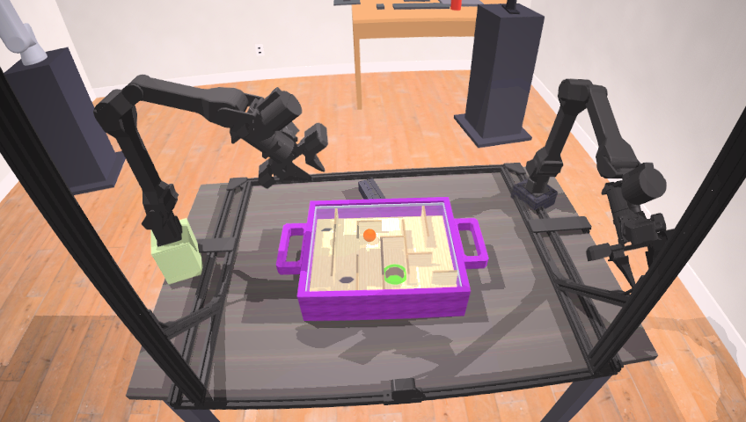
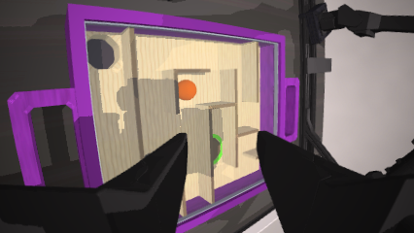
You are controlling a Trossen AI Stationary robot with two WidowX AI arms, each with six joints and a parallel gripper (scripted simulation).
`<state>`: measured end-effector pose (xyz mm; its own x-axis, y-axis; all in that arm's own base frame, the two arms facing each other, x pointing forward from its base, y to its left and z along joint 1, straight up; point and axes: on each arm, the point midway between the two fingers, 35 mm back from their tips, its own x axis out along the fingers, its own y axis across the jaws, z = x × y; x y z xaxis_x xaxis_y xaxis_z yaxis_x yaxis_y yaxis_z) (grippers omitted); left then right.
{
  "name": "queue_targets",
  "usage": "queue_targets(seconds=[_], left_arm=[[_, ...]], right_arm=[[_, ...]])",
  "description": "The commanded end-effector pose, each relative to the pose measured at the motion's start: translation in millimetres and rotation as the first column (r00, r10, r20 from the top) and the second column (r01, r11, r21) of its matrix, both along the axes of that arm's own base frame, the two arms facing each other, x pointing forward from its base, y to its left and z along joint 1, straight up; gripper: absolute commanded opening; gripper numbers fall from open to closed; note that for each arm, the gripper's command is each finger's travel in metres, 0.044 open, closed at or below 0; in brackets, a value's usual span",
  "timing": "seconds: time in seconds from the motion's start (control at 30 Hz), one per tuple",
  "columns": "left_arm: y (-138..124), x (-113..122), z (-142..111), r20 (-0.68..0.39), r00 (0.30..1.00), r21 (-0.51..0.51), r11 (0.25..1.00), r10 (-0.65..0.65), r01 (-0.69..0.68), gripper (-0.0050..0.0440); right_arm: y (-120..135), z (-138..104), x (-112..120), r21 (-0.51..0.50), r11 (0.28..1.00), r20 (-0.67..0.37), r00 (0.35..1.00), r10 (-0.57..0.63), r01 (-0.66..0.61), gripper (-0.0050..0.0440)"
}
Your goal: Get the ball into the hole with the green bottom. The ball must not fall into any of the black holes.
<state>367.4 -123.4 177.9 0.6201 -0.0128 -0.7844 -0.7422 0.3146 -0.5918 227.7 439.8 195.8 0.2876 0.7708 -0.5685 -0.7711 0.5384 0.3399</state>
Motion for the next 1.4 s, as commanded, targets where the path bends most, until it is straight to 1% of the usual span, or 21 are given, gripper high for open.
queue_targets(seconds=[0.0, 0.03, 0.1, 0.23, 0.3, 0.4, 0.53, 0.67, 0.8, 0.87, 0.97, 1.07, 1.2, 1.37], left_arm=[[7, 2, -24, -0.067, 0.992, 0.063, 0.992, -0.106, 0.11, 0.0175], [5, 1, -29, -0.084, 0.988, 0.068, 0.989, -0.127, 0.133, 0.0175], [4, -4, -38, -0.122, 0.982, 0.068, 0.986, -0.143, 0.152, 0.0175], [3, -16, -59, -0.212, 0.964, 0.059, 0.983, -0.157, 0.173, 0.0175], [3, -16, -59, -0.212, 0.964, 0.059, 0.983, -0.157, 0.173, 0.0175], [3, -26, -74, -0.279, 0.946, 0.051, 0.981, -0.164, 0.185, 0.0175], [4, -39, -91, -0.361, 0.917, 0.038, 0.98, -0.17, 0.196, 0.0175], [5, -52, -105, -0.431, 0.886, 0.026, 0.979, -0.171, 0.201, 0.0175], [6, -64, -116, -0.491, 0.855, 0.016, 0.98, -0.166, 0.199, 0.0175], [6, -64, -116, -0.491, 0.855, 0.016, 0.98, -0.166, 0.199, 0.0175], [6, -71, -122, -0.526, 0.835, 0.009, 0.981, -0.161, 0.195, 0.0175], [2, -79, -124, -0.545, 0.826, 0.006, 0.985, -0.143, 0.174, 0.0175], [-2, -87, -126, -0.564, 0.817, 0.006, 0.989, -0.122, 0.151, 0.0175], [8, -90, -133, -0.598, 0.799, 0.007, 0.996, -0.068, 0.089, 0.0175]], right_arm=[[-41, 0, 48, -0.112, 0.993, 0.105, 0.994, -0.031, 0.043, 0.0175], [-55, -5, 61, -0.155, 0.986, 0.113, 0.993, -0.046, 0.063, 0.0175], [-75, -14, 77, -0.223, 0.971, 0.123, 0.991, -0.054, 0.08, 0.0175], [-127, -34, 109, -0.389, 0.917, 0.126, 0.991, -0.047, 0.093, 0.0175], [-127, -34, 109, -0.389, 0.917, 0.126, 0.991, -0.047, 0.093, 0.0175], [-167, -47, 124, -0.496, 0.864, 0.106, 0.994, -0.033, 0.082, 0.0175], [-217, -60, 136, -0.609, 0.792, 0.056, 0.998, -0.012, 0.044, 0.0175], [-262, -69, 140, -0.688, 0.726, -0.011, 1.0, 0.009, -0.014, 0.0175], [-299, -75, 139, -0.735, 0.673, -0.082, 0.996, 0.028, -0.08, 0.0175], [-299, -75, 139, -0.735, 0.673, -0.082, 0.996, 0.028, -0.08, 0.0175], [-320, -78, 135, -0.755, 0.643, -0.132, 0.99, 0.043, -0.129, 0.0175], [-327, -80, 127, -0.767, 0.614, -0.176, 0.981, 0.081, -0.189, 0.0175], [-334, -81, 118, -0.773, 0.583, -0.223, 0.967, 0.121, -0.251, 0.0175], [-333, -84, 107, -0.773, 0.564, -0.265, 0.956, 0.129, -0.29, 0.0175]])
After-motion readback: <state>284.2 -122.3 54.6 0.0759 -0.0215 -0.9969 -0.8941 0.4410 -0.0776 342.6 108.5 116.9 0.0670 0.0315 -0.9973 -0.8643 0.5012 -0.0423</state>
